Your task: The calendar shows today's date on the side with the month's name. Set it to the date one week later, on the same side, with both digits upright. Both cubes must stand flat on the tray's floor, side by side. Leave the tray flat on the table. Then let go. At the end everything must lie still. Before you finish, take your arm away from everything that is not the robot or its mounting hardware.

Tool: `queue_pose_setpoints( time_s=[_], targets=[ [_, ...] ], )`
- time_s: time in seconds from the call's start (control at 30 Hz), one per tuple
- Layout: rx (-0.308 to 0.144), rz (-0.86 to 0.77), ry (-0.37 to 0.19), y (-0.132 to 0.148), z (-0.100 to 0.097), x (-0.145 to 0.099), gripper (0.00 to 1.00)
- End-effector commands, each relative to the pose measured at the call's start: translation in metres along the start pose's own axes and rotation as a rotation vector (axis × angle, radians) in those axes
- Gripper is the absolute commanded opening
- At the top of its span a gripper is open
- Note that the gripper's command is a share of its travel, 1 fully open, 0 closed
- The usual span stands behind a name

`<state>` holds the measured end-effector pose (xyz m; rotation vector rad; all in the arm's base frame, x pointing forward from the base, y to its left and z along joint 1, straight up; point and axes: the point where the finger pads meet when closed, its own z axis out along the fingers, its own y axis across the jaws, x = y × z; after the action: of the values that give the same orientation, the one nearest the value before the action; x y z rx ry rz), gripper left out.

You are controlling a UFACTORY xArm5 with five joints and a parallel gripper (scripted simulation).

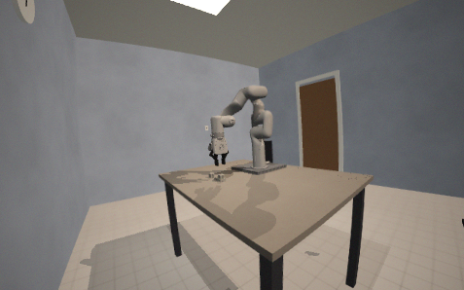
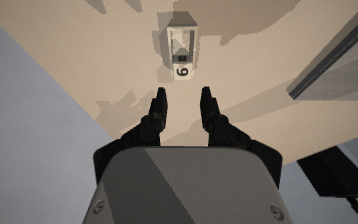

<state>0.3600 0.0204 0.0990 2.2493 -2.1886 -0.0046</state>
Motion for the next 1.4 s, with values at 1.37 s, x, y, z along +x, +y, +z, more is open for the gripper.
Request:
queue_pose_setpoints(
  time_s=[1.37],
  targets=[
    [0.003, 0.011, 0.000, -0.001, 0.012, 0.000, 0.47]
  ],
)
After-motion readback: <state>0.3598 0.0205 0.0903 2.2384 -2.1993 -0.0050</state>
